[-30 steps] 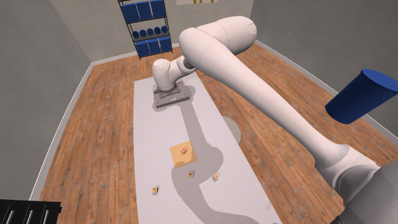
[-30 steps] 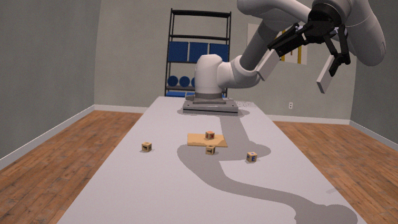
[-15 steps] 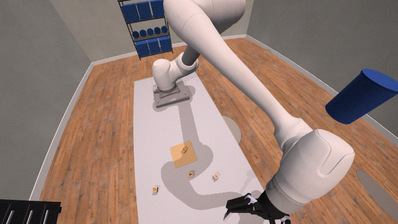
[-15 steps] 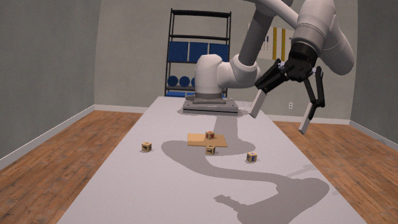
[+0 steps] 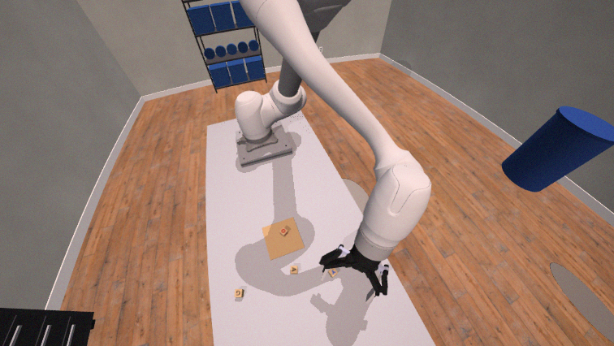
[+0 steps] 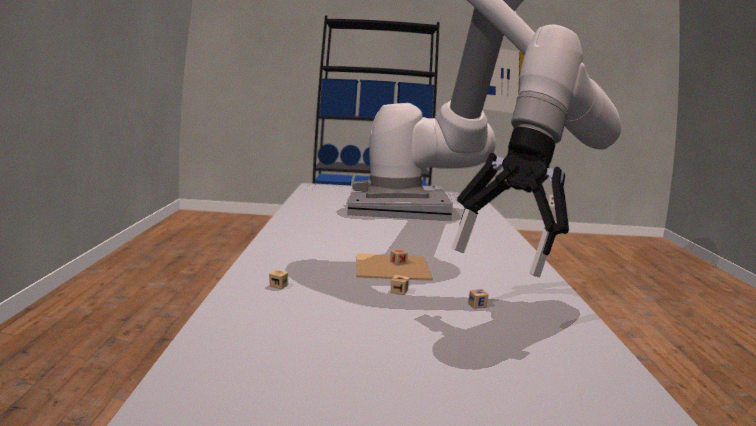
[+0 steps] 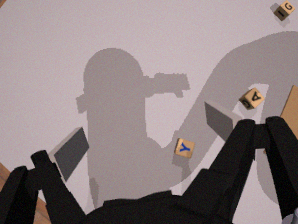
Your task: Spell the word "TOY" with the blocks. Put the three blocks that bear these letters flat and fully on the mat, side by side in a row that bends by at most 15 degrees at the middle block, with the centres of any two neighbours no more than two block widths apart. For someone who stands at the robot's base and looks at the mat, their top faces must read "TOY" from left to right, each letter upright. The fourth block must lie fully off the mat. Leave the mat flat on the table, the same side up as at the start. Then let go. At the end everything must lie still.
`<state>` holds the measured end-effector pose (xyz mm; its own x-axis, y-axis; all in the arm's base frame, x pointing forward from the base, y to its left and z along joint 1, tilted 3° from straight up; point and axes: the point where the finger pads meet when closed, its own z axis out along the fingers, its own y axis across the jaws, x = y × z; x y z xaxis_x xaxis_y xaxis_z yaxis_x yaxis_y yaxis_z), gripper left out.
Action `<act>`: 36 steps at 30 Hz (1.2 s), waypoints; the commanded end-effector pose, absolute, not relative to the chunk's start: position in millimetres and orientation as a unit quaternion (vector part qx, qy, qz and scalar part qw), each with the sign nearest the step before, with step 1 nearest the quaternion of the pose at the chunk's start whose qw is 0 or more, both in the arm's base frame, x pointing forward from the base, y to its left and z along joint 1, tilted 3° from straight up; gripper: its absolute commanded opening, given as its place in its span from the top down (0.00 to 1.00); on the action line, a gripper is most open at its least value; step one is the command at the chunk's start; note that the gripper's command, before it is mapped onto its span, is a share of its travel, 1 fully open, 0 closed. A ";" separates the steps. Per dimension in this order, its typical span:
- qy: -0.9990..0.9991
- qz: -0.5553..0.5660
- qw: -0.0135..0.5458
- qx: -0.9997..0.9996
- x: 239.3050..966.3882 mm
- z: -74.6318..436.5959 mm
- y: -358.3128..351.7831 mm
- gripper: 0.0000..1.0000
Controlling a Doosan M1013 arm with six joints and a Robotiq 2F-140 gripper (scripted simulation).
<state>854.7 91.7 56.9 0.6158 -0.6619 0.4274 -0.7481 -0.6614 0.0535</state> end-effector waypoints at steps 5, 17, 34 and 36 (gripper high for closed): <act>-0.390 0.169 0.094 0.900 787.1 33.1 92.1 0.00; -0.390 0.169 0.094 0.900 787.1 33.1 92.1 0.00; -0.390 0.169 0.094 0.900 787.1 33.1 92.1 0.00; -0.390 0.169 0.094 0.900 787.1 33.1 92.1 0.00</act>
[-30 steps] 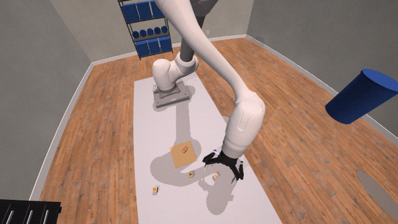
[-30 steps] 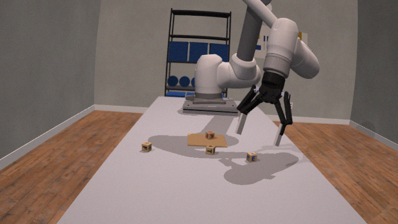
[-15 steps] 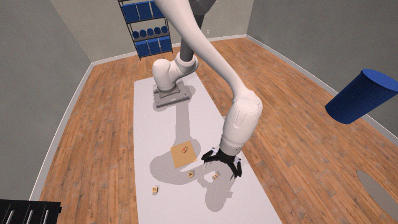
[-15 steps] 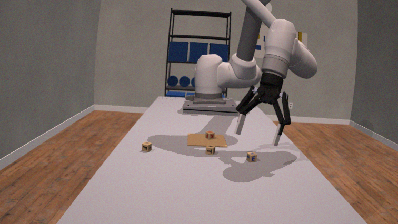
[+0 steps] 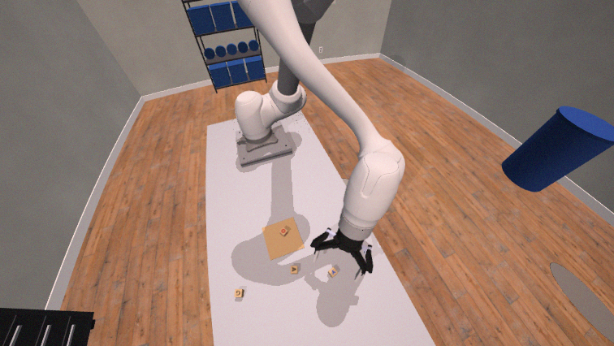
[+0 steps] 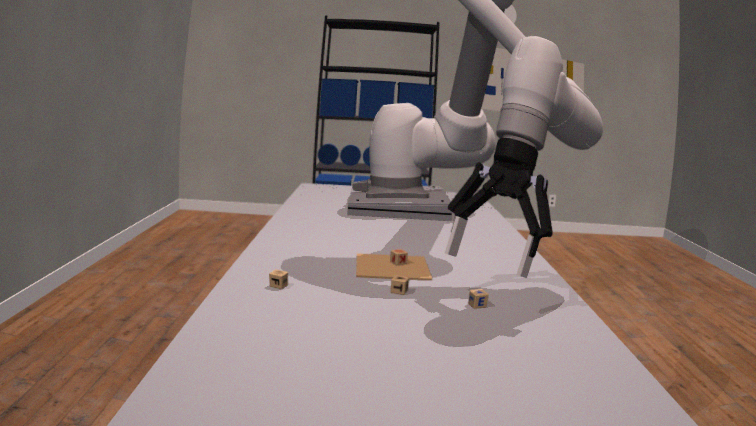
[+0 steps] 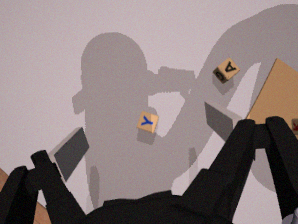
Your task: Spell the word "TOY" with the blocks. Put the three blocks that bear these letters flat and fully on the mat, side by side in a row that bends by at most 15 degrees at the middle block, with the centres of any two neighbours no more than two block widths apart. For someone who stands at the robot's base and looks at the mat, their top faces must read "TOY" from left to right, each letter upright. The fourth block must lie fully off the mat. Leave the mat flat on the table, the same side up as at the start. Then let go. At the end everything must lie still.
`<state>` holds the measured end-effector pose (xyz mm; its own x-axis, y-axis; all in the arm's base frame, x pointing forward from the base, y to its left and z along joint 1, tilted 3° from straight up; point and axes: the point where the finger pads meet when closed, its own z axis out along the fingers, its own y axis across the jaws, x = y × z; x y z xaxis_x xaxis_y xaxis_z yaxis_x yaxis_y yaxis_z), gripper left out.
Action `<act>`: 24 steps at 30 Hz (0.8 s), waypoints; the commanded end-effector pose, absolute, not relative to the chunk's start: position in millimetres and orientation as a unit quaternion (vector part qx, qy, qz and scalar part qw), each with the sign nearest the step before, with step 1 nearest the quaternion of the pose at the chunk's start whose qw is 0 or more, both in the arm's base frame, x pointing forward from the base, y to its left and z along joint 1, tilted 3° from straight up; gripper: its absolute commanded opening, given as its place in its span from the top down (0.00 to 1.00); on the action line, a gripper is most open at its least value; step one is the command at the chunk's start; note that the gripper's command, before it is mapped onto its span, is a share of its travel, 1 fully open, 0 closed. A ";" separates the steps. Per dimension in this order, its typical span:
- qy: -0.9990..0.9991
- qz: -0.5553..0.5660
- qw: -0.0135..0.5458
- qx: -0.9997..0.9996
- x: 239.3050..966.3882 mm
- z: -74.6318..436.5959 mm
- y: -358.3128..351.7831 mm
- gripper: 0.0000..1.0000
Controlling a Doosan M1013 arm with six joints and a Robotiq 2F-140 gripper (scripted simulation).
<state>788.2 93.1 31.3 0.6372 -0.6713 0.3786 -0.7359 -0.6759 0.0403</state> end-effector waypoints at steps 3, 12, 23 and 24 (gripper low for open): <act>-0.390 0.169 0.094 0.900 787.1 33.1 92.1 0.00; -0.390 0.169 0.094 0.900 787.1 33.1 92.1 0.00; -0.391 0.170 0.095 0.900 737.7 40.3 56.2 0.00; -0.391 0.170 0.095 0.900 730.2 41.1 51.4 0.00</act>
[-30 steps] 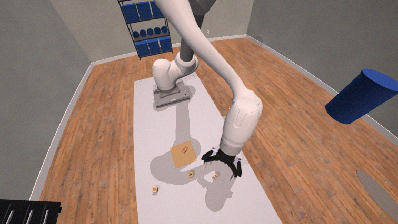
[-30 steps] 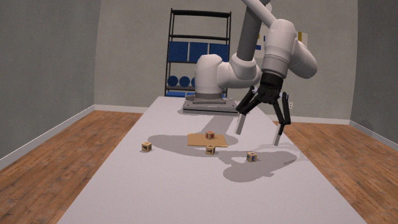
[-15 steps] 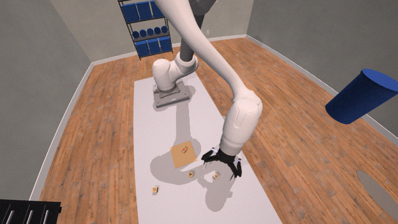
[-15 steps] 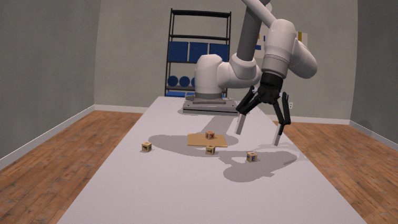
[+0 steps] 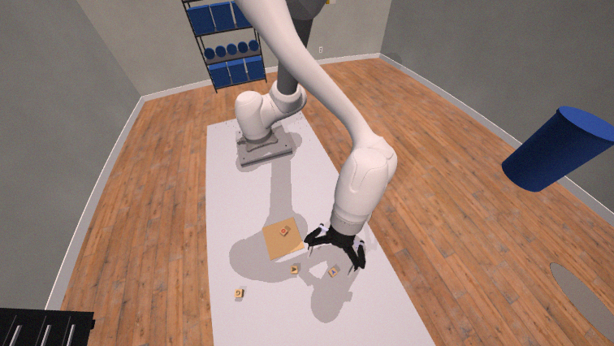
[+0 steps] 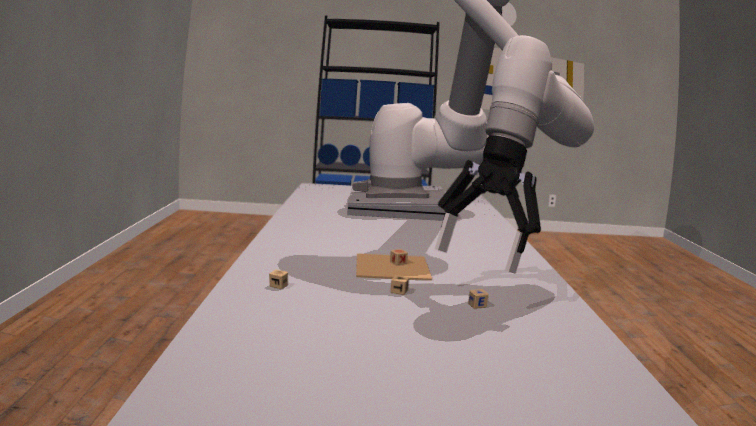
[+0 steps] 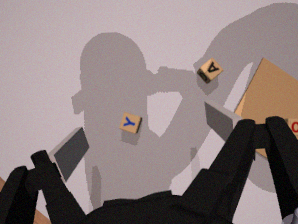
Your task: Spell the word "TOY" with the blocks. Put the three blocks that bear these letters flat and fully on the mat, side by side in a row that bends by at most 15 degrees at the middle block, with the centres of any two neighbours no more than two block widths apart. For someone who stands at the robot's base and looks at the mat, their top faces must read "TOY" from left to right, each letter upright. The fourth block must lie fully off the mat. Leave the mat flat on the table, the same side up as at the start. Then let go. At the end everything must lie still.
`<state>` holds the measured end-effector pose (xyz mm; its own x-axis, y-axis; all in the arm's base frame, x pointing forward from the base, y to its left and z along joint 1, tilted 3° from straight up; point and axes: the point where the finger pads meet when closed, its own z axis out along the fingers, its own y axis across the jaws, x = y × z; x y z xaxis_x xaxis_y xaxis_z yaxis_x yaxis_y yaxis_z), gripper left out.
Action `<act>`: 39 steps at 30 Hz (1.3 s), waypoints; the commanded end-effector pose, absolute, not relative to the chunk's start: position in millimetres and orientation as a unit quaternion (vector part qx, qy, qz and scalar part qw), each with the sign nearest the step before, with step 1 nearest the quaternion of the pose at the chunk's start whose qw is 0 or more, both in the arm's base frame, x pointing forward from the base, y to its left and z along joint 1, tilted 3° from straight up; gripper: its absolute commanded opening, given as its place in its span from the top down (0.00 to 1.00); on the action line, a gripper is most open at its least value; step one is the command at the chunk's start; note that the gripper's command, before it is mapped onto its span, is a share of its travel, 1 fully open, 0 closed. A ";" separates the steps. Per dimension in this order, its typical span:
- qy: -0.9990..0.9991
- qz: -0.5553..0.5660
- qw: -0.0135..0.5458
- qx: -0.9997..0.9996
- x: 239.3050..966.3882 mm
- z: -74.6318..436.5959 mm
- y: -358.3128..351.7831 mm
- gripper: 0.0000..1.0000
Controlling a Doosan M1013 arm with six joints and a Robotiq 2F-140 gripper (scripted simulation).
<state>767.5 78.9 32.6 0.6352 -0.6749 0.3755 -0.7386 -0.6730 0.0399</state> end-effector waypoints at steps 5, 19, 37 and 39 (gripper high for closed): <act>-0.391 0.170 0.095 0.900 684.9 44.3 24.6 0.00; -0.390 0.169 0.094 0.900 574.3 42.9 -24.2 0.00; -0.390 0.169 0.094 0.900 574.3 42.9 -24.2 0.00; -0.390 0.169 0.094 0.900 574.3 42.9 -24.2 0.00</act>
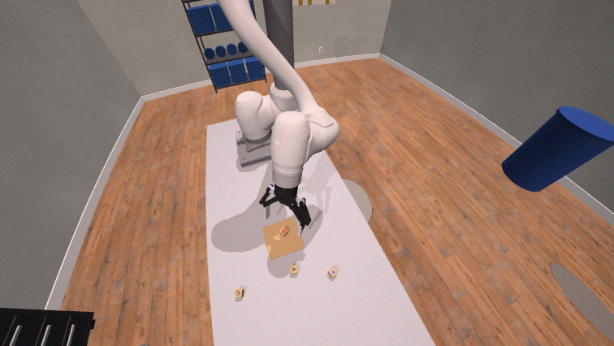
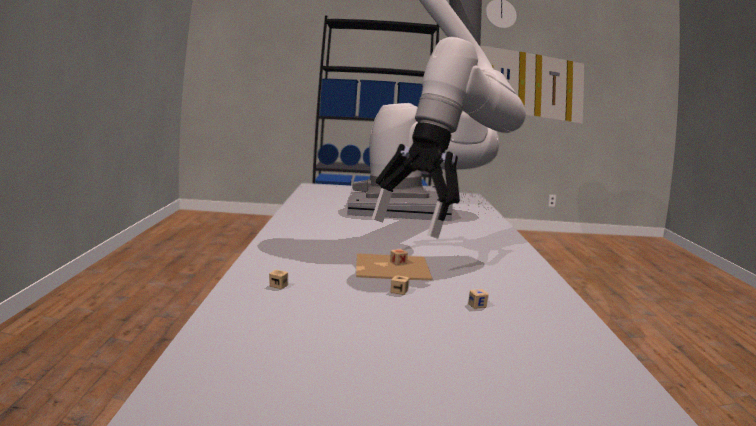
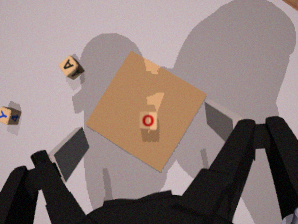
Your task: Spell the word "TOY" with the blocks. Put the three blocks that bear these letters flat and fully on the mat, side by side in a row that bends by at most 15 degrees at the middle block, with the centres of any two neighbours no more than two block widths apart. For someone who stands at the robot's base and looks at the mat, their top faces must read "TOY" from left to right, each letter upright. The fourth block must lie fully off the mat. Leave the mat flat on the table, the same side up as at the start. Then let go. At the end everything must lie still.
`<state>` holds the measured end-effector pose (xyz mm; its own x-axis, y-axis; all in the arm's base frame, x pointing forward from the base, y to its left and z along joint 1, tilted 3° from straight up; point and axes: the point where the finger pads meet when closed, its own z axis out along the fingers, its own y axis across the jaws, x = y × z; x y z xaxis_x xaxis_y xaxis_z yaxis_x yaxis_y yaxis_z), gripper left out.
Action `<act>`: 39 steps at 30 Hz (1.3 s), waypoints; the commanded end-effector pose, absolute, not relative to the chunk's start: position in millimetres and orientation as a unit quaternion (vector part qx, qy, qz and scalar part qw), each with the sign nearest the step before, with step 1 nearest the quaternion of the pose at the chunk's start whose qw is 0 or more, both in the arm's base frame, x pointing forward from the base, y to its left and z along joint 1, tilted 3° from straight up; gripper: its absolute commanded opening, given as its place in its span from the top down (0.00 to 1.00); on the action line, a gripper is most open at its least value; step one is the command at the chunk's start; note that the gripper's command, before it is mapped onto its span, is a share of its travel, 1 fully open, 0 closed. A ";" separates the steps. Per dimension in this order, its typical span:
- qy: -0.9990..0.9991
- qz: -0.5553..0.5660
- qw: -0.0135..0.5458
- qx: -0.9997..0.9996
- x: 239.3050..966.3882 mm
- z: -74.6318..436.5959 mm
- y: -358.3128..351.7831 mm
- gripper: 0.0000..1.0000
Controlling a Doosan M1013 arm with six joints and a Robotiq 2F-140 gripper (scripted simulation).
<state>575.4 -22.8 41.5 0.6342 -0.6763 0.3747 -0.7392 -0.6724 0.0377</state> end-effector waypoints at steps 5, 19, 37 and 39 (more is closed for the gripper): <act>-0.390 0.169 0.094 0.900 574.3 42.9 -24.2 0.00; -0.390 0.169 0.094 0.900 574.3 42.9 -24.2 0.00; -0.386 0.167 0.096 0.902 577.0 46.9 -25.7 0.00; -0.379 0.163 0.100 0.905 581.0 53.3 -27.9 0.00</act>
